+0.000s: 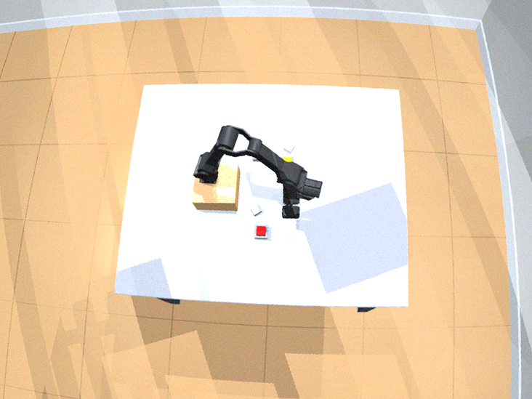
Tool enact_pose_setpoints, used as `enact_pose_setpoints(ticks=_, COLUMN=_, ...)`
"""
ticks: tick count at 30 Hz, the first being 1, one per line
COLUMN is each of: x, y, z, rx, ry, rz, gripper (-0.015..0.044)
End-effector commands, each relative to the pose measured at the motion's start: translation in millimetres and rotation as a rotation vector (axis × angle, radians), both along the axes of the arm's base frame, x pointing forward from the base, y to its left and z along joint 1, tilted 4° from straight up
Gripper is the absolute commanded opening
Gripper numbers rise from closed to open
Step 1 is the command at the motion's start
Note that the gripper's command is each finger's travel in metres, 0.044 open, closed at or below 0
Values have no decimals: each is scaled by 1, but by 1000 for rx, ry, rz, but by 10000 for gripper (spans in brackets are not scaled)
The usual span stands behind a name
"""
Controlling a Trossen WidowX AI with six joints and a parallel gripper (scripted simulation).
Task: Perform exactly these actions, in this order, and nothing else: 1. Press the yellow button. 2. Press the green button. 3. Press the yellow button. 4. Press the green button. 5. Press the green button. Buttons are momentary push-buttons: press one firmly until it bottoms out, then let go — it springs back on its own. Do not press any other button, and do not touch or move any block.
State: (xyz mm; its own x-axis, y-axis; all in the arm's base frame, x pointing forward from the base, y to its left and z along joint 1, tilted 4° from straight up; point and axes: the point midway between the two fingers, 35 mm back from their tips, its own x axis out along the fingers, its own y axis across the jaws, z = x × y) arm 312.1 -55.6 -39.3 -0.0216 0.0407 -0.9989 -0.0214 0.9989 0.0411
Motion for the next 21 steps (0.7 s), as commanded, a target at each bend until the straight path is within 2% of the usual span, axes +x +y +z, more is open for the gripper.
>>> enact_pose_setpoints(ticks=1, x=-2, y=0, z=-2, rx=-4, ry=7, rz=4, gripper=20)
enact_pose_setpoints(ticks=5, x=0, y=0, z=3, rx=0, ry=1, rz=0, gripper=20)
enact_pose_setpoints(ticks=8, x=0, y=-2, z=31, rx=-4, ry=6, rz=3, gripper=20)
enact_pose_setpoints(ticks=13, x=0, y=-2, z=37, rx=-4, ry=7, rz=3, gripper=20)
enact_pose_setpoints(ticks=17, x=2, y=-4, z=92, rx=-4, ry=6, rz=3, gripper=20)
enact_pose_setpoints(ticks=21, x=2, y=-4, z=95, rx=-4, ry=6, rz=4, gripper=20)
